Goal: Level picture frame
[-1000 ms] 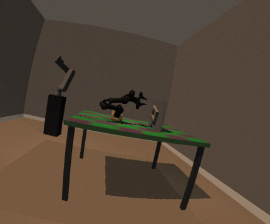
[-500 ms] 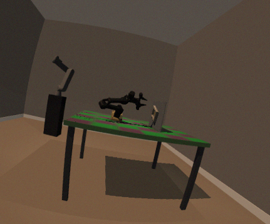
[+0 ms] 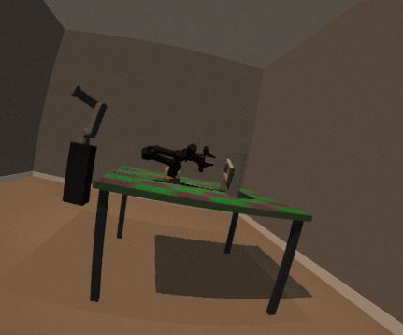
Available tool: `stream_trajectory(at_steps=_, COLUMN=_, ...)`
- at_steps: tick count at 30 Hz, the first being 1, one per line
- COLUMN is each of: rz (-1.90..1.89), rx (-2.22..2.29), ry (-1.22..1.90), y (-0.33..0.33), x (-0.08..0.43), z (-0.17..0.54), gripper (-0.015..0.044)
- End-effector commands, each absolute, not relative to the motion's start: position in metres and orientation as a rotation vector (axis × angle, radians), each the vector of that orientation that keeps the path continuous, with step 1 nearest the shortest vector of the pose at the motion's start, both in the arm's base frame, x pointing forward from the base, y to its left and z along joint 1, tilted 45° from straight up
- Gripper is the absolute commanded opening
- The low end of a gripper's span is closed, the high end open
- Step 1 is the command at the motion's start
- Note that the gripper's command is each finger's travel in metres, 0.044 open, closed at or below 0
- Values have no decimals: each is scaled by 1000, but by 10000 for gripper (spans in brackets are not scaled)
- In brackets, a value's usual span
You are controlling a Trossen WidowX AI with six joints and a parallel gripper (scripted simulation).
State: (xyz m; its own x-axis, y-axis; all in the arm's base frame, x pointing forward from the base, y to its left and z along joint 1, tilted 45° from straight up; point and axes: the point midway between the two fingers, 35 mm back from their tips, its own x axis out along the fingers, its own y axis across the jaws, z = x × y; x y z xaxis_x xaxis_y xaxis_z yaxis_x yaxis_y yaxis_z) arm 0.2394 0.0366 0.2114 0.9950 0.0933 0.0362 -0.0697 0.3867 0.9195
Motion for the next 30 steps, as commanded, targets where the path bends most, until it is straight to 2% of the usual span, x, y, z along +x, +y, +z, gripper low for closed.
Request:
stream_trajectory(at_steps=1, rz=102, rx=1172, ry=27, y=36, x=239, z=209, gripper=260)
stream_trajectory(at_steps=13, rz=102, rx=1172, ry=27, y=37, x=244, z=211, gripper=260)
stream_trajectory(at_steps=30, rz=106, rx=1172, ry=22, y=44, x=320, z=212, gripper=260)
